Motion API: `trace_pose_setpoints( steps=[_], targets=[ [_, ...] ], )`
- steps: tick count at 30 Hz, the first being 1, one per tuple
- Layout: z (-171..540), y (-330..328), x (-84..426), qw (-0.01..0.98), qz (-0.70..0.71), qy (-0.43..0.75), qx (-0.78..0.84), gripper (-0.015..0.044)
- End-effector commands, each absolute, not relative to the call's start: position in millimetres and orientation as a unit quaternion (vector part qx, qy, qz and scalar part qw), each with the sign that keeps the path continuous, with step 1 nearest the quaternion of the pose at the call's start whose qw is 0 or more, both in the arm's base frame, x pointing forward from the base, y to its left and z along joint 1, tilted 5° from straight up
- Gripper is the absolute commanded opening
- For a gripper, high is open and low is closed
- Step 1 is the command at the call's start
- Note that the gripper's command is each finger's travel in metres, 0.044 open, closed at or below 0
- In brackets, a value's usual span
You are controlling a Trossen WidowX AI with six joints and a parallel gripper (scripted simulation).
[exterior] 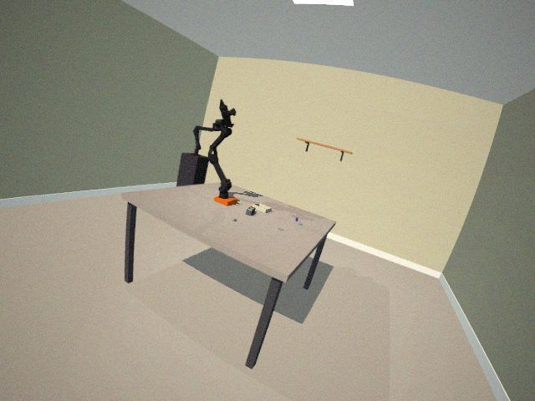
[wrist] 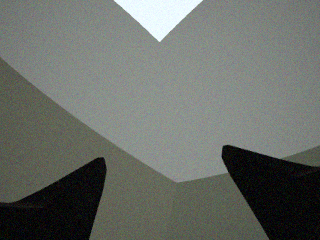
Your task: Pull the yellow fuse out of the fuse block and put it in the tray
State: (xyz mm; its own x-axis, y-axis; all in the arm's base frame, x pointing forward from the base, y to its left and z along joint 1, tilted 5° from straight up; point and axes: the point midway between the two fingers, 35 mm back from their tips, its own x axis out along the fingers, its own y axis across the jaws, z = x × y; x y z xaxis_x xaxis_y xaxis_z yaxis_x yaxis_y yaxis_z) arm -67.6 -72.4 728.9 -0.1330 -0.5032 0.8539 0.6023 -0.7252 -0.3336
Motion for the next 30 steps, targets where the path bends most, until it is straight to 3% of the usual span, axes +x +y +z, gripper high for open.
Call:
trace_pose_setpoints(
  steps=[1, 4, 13, 30],
  targets=[
    [729, -72, -66, 0.369, -0.75, -0.046, -0.547, 0.0374],
    [730, -73, -39, 0.382, -0.728, -0.049, -0.568, 0.0295],
    [707, -78, 102, 0.467, -0.593, -0.053, -0.653, 0.0066],
    [547, -75, 329, 0.677, -0.274, 0.028, -0.683, 0.0066]
  ],
)
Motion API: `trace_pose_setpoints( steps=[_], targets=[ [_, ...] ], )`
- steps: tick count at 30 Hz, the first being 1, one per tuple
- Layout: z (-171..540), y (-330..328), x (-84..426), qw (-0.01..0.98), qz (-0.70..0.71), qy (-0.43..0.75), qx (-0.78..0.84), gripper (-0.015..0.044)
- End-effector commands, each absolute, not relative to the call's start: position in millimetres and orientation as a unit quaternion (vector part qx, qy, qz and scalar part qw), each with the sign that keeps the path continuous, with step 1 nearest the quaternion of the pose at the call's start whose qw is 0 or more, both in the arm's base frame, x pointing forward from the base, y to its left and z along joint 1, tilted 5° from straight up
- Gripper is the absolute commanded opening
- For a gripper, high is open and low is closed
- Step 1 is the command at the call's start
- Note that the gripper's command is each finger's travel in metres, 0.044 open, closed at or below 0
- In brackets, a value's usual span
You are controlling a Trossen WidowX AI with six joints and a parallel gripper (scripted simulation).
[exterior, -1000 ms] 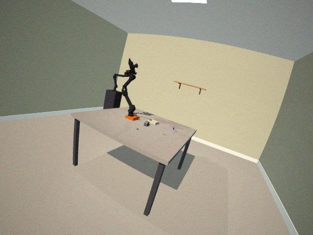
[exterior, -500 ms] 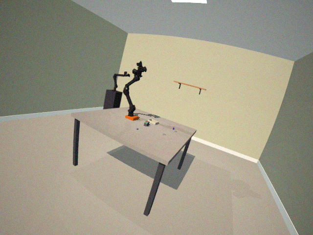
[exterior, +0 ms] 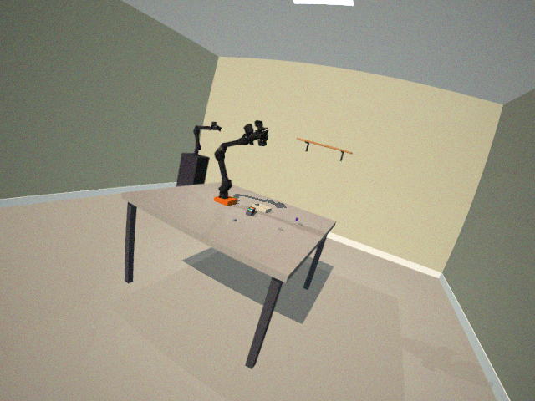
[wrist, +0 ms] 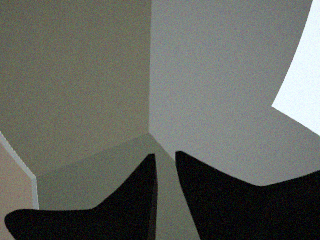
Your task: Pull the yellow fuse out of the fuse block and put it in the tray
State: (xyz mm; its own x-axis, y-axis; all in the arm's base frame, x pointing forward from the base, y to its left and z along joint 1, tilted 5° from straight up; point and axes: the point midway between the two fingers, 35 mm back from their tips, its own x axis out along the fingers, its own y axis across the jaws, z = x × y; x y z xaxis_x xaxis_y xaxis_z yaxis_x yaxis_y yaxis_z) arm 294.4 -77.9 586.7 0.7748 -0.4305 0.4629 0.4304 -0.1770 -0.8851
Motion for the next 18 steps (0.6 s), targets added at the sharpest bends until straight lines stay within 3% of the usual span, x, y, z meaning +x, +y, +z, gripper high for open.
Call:
trace_pose_setpoints(
  steps=[1, 10, 18],
  targets=[
    [533, -75, 339, 0.69, -0.254, 0.038, -0.676, 0.0066],
    [391, -70, 402, 0.794, -0.088, 0.172, -0.576, 0.0066],
    [258, -61, 406, 0.837, 0.018, 0.341, -0.428, 0.0066]
  ],
)
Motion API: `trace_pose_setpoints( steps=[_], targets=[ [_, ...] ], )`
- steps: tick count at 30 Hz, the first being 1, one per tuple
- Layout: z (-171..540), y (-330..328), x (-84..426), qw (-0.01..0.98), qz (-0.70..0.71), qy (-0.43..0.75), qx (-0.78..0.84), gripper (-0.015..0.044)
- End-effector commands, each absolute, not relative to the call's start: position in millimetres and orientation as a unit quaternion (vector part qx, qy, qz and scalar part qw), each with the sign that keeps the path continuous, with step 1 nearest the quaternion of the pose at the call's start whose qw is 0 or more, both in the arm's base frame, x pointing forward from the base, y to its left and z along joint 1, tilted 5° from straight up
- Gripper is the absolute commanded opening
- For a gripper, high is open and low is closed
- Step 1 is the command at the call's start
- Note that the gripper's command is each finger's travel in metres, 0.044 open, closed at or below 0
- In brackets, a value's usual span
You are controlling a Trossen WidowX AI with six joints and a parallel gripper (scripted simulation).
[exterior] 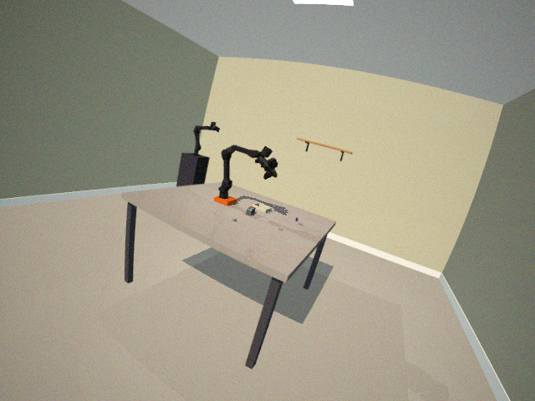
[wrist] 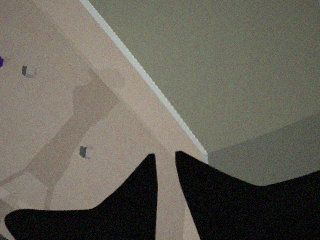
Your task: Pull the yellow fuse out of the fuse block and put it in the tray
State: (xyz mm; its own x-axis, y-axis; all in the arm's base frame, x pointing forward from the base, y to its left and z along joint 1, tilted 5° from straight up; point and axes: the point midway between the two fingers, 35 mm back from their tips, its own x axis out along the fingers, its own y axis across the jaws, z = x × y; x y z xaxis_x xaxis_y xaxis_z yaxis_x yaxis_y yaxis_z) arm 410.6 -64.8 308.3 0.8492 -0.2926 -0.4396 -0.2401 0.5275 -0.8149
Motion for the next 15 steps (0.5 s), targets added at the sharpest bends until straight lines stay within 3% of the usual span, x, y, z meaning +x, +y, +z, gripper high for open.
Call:
trace_pose_setpoints(
  steps=[1, 8, 15],
  targets=[
    [243, -60, 403, 0.837, 0.028, 0.364, -0.407, 0.0066],
    [140, -44, 363, 0.805, 0.063, 0.539, -0.241, 0.0066],
    [71, -27, 295, 0.705, 0.034, 0.704, -0.082, 0.0066]
  ],
)
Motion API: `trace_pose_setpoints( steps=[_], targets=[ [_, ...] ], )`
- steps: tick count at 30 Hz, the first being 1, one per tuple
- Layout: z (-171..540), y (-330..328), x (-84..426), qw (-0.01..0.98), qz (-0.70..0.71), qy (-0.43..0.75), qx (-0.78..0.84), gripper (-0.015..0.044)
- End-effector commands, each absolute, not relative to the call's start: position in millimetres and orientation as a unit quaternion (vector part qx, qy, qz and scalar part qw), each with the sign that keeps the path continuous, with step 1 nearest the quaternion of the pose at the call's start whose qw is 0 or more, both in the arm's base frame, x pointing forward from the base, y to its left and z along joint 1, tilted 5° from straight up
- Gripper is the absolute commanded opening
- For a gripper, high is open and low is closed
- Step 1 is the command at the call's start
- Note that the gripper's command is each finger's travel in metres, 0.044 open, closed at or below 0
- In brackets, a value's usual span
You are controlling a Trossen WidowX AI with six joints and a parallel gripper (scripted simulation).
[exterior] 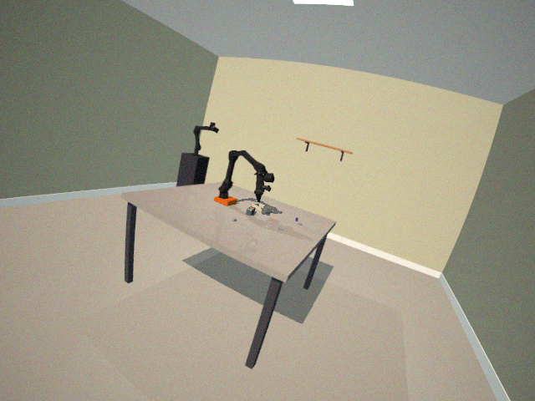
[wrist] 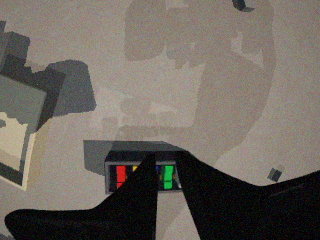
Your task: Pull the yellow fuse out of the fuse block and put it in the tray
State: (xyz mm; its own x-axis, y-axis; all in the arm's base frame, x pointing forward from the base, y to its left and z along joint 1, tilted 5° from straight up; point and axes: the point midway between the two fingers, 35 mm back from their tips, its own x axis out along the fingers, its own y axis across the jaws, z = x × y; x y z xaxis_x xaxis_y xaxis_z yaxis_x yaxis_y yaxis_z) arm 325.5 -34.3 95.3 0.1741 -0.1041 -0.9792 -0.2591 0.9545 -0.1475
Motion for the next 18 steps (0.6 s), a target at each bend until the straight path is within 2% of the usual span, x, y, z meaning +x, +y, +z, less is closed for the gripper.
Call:
trace_pose_setpoints(
  steps=[1, 18],
  targets=[
    [68.0, -26.4, 290.0, 0.696, 0.03, 0.714, -0.072, 0.0066],
    [60.8, -27.3, 284.5, 0.692, 0.029, 0.718, -0.069, 0.0066]
  ],
)
